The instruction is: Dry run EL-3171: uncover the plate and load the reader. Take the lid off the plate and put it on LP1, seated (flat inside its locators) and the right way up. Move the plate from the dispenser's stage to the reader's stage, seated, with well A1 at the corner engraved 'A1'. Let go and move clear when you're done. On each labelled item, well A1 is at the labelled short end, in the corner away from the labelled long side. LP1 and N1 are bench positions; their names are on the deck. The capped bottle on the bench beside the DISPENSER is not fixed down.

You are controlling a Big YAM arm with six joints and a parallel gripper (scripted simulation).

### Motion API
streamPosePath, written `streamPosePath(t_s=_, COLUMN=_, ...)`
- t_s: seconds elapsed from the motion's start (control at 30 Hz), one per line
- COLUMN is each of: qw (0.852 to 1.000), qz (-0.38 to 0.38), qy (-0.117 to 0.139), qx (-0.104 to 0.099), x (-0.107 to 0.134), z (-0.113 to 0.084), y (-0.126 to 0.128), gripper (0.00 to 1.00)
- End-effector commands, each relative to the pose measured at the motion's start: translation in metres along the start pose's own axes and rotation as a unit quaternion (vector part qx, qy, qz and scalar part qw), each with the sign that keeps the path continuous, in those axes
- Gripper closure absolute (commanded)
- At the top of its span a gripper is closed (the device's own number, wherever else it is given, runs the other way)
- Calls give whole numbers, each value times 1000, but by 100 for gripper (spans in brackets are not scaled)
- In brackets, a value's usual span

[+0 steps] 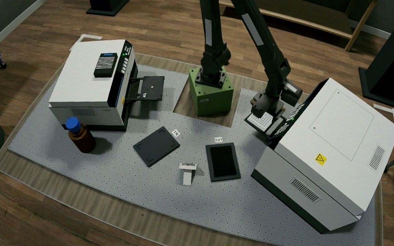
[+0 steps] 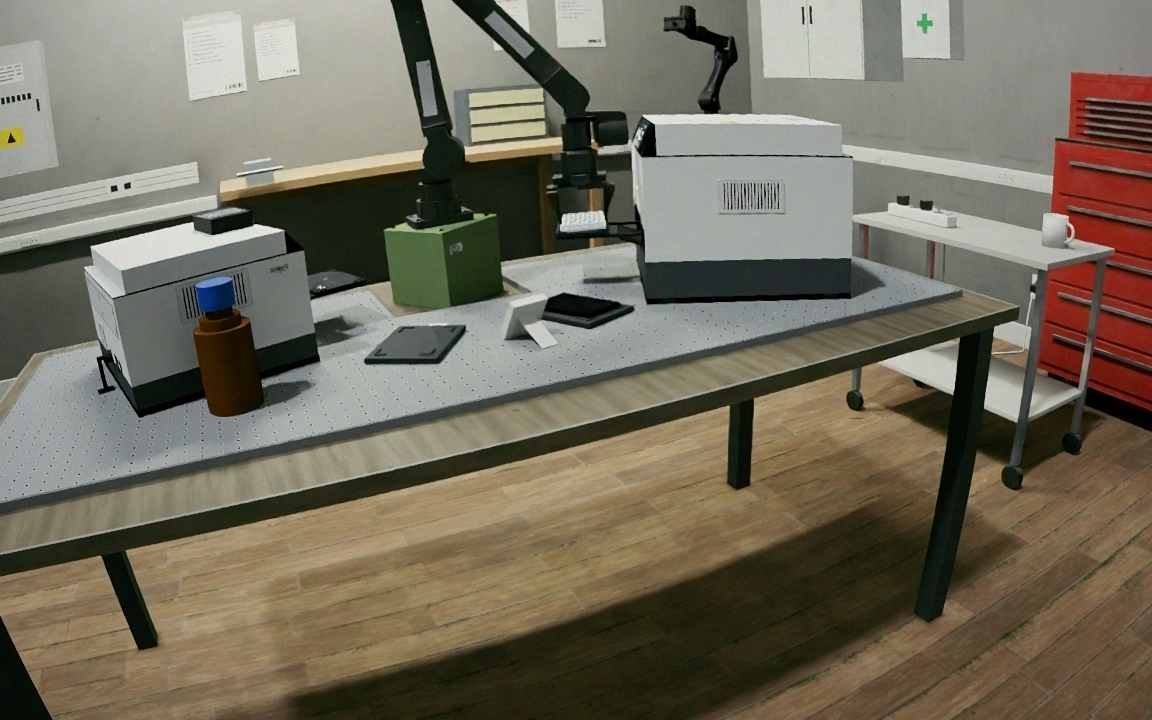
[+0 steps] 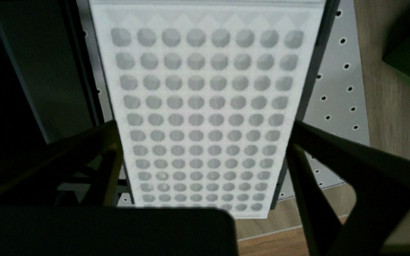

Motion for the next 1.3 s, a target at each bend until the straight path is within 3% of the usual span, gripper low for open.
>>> streamPosePath(t_s=0.0, qw=1000, qz=-1, qy=2, qx=-1, x=4, z=4, y=3, gripper=14)
streamPosePath(t_s=1.1, qw=1000, qz=-2, qy=0, qx=6, x=3, z=14, y=-4, gripper=14)
streamPosePath(t_s=1.13, qw=1000, qz=-2, qy=1, qx=-21, x=7, z=0, y=23, gripper=14)
streamPosePath(t_s=1.27, qw=1000, qz=-2, qy=1, qx=-16, x=6, z=0, y=20, gripper=14)
Point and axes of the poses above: the point where the finger pads meet when closed, its own z axis out along the fingers, its own y axis across the jaws, x = y × z, the point moved 2 cm from there along -z, back along the fingers, and after that the axes turned 3 degrees about z, right-handed, at the moved point
